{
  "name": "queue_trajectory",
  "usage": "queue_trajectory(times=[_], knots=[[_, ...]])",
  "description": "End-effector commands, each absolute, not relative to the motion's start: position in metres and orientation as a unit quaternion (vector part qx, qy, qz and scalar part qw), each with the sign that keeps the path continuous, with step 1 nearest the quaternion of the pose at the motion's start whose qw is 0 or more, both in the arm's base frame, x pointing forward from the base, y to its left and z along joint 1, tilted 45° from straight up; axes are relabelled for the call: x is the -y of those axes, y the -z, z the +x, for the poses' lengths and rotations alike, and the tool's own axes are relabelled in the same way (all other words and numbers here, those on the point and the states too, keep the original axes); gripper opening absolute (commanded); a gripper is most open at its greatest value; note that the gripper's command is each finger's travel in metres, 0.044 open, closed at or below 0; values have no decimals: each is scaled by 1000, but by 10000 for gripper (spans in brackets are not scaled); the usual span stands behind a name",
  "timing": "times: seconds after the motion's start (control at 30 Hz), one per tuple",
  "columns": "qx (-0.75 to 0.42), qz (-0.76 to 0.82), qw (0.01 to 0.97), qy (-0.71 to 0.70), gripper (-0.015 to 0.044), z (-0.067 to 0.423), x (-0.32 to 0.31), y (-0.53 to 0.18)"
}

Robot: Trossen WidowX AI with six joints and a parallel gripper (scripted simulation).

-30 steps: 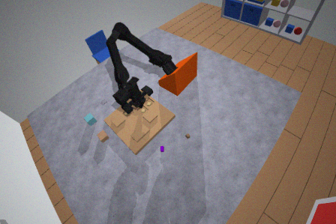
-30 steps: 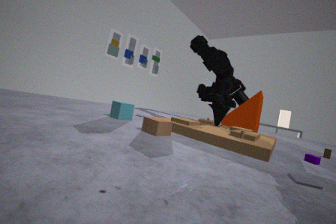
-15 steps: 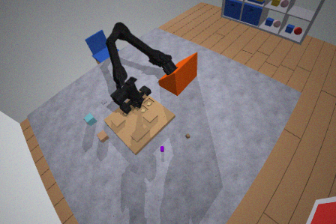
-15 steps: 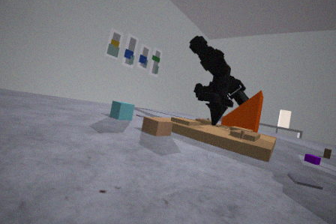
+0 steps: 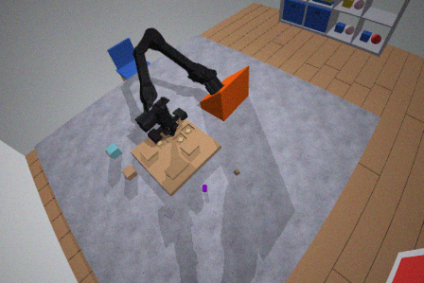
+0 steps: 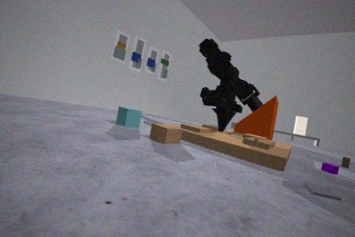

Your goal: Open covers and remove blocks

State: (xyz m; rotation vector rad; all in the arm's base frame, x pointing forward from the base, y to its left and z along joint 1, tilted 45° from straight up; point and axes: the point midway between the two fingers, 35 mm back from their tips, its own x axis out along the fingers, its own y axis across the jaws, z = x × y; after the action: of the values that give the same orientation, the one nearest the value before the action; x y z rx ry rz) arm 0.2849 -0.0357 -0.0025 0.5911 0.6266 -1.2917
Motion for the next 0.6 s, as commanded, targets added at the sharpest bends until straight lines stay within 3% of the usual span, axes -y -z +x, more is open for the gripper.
queue_trajectory(times=[0.0,0.57], knots=[[-278,268,716,582,0,288,35,-1],[-279,269,716,581,0,287,19,-16]])
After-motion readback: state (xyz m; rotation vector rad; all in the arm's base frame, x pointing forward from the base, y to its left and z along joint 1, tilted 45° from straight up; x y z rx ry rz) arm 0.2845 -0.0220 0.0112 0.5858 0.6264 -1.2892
